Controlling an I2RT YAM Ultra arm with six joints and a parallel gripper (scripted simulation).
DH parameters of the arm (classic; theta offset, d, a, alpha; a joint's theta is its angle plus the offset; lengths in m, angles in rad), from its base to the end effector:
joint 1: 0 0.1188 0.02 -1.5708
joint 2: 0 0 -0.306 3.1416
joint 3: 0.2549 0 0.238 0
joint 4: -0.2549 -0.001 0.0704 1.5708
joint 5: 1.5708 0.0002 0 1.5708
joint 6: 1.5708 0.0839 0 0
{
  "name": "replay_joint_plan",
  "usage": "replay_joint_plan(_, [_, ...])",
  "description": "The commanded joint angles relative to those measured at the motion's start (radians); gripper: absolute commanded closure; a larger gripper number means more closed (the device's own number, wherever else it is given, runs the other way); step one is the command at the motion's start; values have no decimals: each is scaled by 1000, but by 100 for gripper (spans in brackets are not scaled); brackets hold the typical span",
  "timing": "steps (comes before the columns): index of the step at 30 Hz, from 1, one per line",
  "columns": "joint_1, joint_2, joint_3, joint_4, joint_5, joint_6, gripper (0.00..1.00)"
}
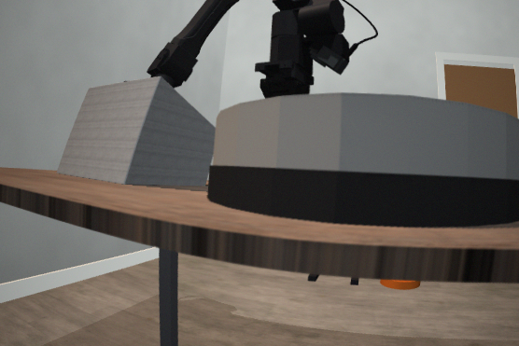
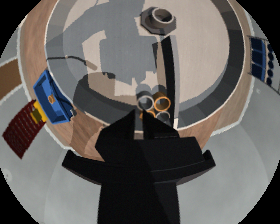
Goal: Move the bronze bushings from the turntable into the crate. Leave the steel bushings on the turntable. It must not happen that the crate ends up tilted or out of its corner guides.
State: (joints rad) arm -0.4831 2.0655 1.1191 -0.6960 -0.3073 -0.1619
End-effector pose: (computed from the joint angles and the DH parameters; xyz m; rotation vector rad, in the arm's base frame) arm 0.3113 -0.1335 0.0864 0.5083 3.0312 0.4863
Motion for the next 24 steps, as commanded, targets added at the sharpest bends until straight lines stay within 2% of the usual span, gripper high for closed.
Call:
replay_joint_plan(1, [-2,15,5,4,-2,7,87])
replay_joint_plan(15, [-2,15,4,6,-2,7,87])
replay_joint_plan(24, [15,30,-32,45,-4,17,87])
